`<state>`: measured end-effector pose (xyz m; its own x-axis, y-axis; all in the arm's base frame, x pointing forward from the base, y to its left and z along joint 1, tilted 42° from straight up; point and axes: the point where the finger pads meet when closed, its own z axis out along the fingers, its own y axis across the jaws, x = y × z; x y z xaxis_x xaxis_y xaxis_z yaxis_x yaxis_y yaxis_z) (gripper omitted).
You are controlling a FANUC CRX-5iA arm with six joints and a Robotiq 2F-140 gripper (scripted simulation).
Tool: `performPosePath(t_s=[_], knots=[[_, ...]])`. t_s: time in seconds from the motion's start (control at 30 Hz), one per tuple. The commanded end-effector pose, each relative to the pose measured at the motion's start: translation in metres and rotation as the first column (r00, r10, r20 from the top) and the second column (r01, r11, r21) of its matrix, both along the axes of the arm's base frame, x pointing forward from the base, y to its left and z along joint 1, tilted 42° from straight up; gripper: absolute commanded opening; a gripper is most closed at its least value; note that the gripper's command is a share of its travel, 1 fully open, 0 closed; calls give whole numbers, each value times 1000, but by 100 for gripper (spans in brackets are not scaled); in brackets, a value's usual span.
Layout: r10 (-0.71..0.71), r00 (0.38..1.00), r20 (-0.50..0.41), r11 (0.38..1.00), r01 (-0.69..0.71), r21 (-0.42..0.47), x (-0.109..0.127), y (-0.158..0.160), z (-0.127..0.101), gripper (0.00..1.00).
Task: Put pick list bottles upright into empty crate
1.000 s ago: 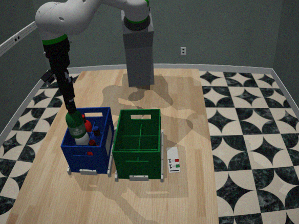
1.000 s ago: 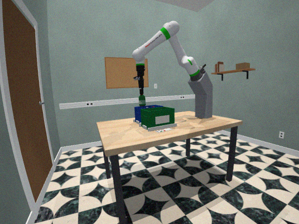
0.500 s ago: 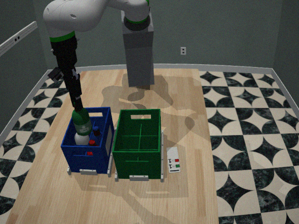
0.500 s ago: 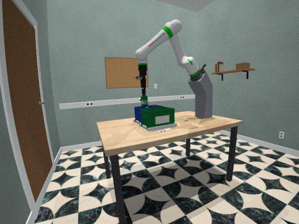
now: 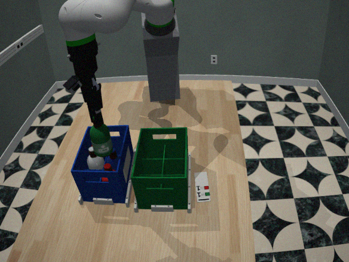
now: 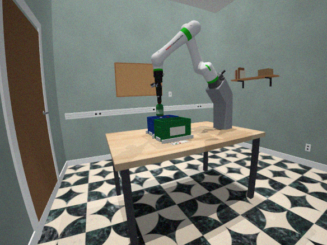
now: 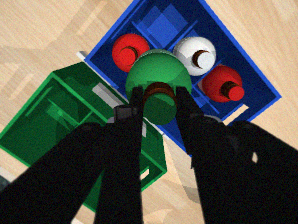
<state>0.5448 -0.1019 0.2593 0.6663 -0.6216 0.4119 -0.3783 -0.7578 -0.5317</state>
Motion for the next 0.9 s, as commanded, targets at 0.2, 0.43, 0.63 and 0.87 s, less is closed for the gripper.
performPosePath(t_s=[0.2,0.43,0.63,0.87], knots=[[-1,1000,1,1000,1,-1,-7,10,-3,10],[-1,1000,1,1000,1,-1,-15,21,-7,10],[-1,1000,1,1000,1,-1,-20,27,-9,10],[-1,1000,1,1000,1,-1,-28,38,-13,10]])
